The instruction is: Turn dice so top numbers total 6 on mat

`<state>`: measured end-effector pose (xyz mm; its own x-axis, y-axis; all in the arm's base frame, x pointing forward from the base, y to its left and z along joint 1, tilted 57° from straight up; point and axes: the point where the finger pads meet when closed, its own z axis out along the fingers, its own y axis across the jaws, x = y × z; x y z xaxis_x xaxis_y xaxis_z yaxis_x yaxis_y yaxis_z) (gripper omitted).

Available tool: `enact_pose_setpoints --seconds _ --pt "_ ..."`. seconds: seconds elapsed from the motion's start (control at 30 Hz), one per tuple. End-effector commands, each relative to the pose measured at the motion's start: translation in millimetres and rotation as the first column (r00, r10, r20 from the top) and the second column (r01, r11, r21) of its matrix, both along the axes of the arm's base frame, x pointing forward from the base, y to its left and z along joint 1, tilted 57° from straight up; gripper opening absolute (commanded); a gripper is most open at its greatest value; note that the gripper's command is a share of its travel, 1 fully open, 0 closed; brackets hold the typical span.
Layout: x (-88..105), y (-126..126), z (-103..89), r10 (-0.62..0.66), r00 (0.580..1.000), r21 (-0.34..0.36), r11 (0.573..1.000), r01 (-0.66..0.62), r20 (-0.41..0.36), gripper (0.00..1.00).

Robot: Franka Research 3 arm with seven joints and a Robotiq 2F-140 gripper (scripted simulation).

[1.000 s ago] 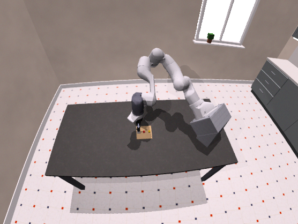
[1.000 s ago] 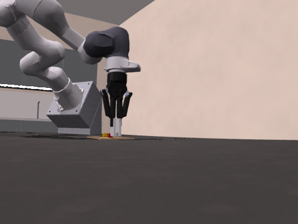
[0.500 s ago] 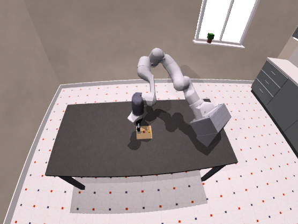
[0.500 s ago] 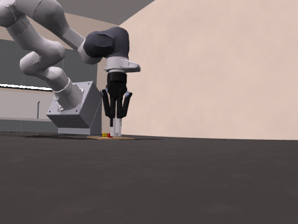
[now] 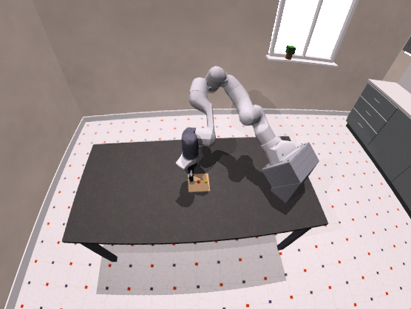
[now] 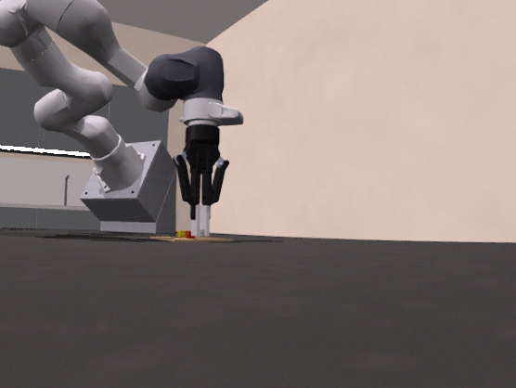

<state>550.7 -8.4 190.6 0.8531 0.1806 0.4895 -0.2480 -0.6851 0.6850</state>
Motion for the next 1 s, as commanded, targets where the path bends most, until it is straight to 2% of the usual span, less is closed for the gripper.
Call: enact_pose_setpoints --seconds 0.0,0.97 --pt "-0.5 -0.6 -0.2 -0.004 1.000 0.004 1.000 0.004 0.003 0.07" --pt "1.4 -3.5 -2.5 -0.004 1.000 0.004 1.000 0.004 0.003 0.07"
